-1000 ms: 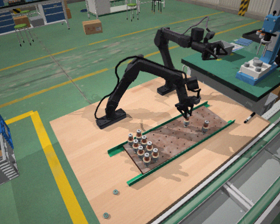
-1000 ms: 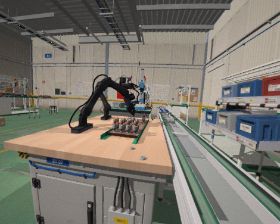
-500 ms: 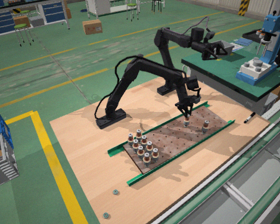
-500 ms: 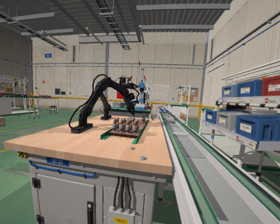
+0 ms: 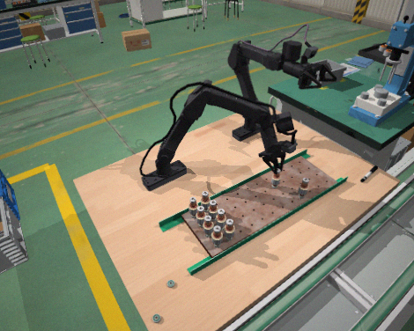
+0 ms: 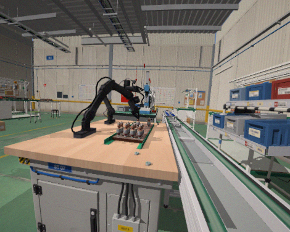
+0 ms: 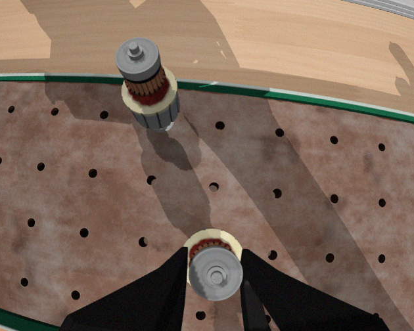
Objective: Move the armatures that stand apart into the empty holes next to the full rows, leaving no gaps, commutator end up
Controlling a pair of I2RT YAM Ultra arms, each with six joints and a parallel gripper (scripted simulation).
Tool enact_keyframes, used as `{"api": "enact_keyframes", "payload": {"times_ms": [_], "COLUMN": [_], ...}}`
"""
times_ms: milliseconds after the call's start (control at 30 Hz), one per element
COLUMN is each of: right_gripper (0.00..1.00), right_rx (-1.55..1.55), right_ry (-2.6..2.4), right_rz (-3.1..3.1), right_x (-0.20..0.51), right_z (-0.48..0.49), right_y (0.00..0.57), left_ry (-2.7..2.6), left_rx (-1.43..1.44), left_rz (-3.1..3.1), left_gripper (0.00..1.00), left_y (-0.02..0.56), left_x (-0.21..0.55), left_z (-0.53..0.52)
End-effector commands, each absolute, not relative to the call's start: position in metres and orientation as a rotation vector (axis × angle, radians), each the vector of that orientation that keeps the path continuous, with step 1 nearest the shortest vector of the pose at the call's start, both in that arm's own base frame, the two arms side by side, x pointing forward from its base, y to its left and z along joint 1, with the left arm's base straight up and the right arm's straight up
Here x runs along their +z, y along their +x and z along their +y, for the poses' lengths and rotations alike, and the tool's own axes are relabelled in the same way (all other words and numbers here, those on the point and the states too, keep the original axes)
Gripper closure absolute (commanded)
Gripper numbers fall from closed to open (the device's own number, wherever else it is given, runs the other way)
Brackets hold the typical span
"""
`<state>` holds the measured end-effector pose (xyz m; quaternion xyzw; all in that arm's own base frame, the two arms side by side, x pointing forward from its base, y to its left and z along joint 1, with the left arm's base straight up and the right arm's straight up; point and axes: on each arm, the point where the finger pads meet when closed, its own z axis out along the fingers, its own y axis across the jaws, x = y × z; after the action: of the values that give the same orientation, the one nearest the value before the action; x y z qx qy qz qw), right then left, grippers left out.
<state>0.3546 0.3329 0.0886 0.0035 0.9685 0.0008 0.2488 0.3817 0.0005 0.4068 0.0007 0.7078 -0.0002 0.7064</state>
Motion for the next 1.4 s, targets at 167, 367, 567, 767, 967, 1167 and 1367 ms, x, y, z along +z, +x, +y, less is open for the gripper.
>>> {"api": "enact_keyframes", "payload": {"times_ms": [167,367,567,767,967,1167,1367], "right_gripper": [0.73,0.74,0.75,0.75,0.75,0.75,0.75], "right_rx": [0.015,0.015,0.015,0.015,0.015,0.015,0.015], "right_ry": [0.010,0.010,0.010,0.010,0.010,0.010,0.010], "right_rz": [2.618,2.618,2.618,2.618,2.618,2.618,2.618], "right_x": [0.1018,0.1018,0.1018,0.1018,0.1018,0.1018,0.1018], "right_z": [0.3346,0.3346,0.3346,0.3346,0.3346,0.3346,0.3346], "right_y": [0.3521,0.3521,0.3521,0.3521,0.3521,0.3521,0.3521], "left_ry": [-0.014,-0.014,-0.014,-0.014,-0.014,-0.014,-0.014], "left_rx": [0.021,0.021,0.021,0.021,0.021,0.021,0.021], "left_rz": [1.568,1.568,1.568,1.568,1.568,1.568,1.568], "left_gripper": [0.00,0.00,0.00,0.00,0.00,0.00,0.00], "left_y": [0.3786,0.3786,0.3786,0.3786,0.3786,0.3786,0.3786], "left_x": [0.4113,0.4113,0.4113,0.4113,0.4113,0.4113,0.4113], "left_z": [0.0072,0.0072,0.0072,0.0072,0.0072,0.0072,0.0072]}}
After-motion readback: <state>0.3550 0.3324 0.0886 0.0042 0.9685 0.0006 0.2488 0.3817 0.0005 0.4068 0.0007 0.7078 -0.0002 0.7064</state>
